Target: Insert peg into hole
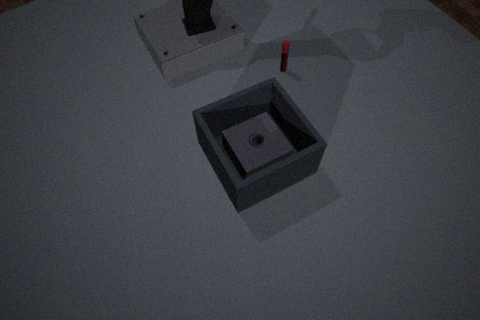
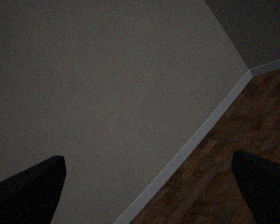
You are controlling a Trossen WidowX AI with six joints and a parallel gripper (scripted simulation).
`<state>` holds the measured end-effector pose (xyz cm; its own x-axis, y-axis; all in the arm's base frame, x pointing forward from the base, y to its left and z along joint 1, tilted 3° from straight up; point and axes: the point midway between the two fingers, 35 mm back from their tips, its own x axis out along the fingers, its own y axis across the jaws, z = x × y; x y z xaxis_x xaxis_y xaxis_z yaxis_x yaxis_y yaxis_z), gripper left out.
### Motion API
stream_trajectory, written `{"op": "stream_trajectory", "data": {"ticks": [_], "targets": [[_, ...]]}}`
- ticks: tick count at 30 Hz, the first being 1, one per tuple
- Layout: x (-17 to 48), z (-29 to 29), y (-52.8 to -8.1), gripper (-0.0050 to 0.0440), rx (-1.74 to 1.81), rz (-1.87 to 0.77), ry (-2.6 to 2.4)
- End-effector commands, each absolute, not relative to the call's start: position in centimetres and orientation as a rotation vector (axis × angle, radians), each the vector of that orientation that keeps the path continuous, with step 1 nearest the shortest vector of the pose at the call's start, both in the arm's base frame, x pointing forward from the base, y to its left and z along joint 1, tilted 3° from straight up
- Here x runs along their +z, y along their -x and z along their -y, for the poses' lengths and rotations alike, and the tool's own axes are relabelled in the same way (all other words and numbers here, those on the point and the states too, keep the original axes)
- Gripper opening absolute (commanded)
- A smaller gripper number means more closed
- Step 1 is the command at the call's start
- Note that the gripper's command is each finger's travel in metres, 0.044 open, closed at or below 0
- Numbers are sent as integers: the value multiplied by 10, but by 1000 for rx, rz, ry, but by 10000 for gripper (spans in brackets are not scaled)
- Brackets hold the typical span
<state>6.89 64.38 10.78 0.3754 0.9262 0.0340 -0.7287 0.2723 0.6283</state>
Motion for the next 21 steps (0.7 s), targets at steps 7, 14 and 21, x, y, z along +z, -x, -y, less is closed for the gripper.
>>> {"op": "stream_trajectory", "data": {"ticks": [7,14,21], "targets": [[108,-644,-69,400,1149,-374,-617],[108,-644,-69,400,1149,-374,-617],[108,-631,-104,440,1070,-482,-571]]}}
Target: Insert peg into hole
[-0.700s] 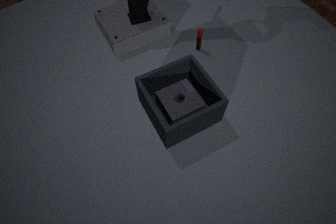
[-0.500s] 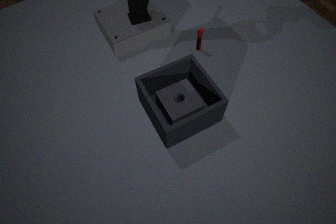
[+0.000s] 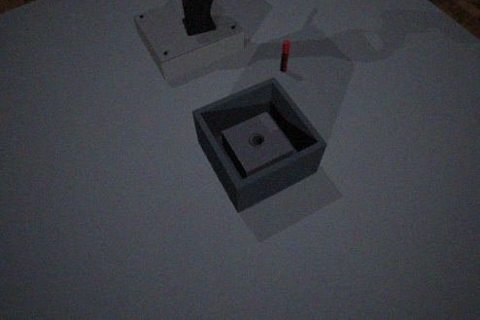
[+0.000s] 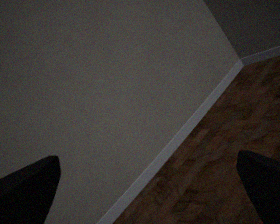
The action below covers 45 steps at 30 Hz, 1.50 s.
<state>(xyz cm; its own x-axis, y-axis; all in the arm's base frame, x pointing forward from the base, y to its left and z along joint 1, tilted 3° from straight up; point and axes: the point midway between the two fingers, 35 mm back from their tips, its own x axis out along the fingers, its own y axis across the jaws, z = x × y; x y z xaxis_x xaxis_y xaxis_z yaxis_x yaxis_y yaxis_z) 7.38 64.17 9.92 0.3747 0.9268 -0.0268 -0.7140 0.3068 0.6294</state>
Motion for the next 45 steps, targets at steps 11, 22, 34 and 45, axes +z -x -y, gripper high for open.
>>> {"op": "stream_trajectory", "data": {"ticks": [11,22,34,45], "targets": [[116,-548,-198,440,768,-789,-541],[104,-445,-233,440,442,-1045,-513],[99,-315,-227,440,21,-1290,-527],[107,-187,-175,440,-465,-1484,-575]]}}
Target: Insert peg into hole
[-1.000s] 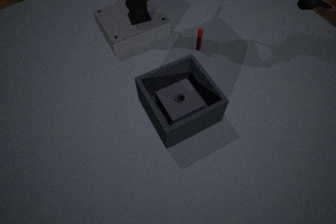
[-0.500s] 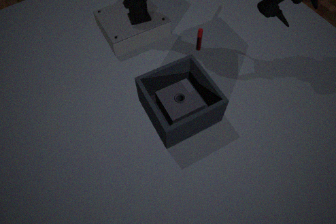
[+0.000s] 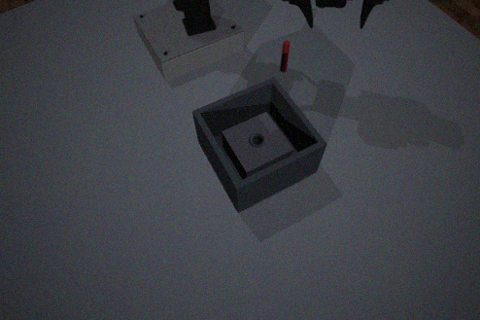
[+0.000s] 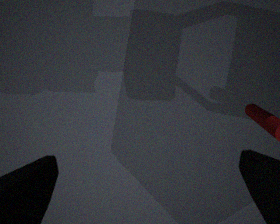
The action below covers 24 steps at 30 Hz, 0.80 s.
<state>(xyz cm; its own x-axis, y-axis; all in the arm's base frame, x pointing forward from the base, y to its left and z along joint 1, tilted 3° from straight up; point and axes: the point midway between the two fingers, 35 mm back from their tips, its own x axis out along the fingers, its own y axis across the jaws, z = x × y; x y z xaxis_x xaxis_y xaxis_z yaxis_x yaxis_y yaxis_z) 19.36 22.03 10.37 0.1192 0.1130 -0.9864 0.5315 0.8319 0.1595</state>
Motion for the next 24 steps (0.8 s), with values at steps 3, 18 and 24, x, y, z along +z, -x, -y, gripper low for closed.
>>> {"op": "stream_trajectory", "data": {"ticks": [3,18,24], "targets": [[109,-173,-165,440,-528,-1508,-564],[77,-150,-148,440,-629,-1537,-574],[70,-150,-148,440,-629,-1537,-574]]}}
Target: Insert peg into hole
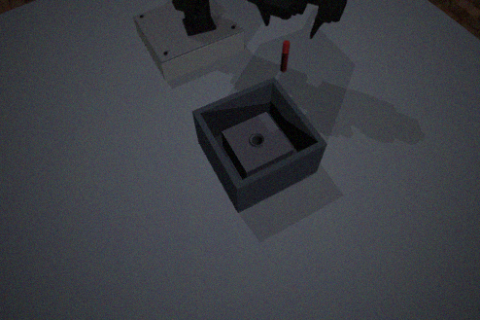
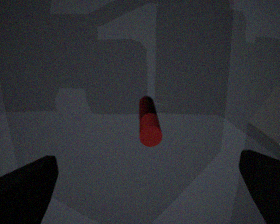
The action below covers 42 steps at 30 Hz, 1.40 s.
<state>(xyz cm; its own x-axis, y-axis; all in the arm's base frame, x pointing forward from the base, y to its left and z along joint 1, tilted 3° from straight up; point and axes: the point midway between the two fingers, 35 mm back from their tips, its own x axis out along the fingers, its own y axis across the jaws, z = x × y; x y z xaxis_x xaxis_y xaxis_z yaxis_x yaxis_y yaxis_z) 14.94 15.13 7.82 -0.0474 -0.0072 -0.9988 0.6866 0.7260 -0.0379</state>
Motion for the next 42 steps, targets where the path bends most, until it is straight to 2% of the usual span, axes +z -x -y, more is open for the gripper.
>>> {"op": "stream_trajectory", "data": {"ticks": [1,42], "targets": [[68,-150,-147,440,-629,-1537,-574],[9,-149,-144,440,-629,-1537,-574]]}}
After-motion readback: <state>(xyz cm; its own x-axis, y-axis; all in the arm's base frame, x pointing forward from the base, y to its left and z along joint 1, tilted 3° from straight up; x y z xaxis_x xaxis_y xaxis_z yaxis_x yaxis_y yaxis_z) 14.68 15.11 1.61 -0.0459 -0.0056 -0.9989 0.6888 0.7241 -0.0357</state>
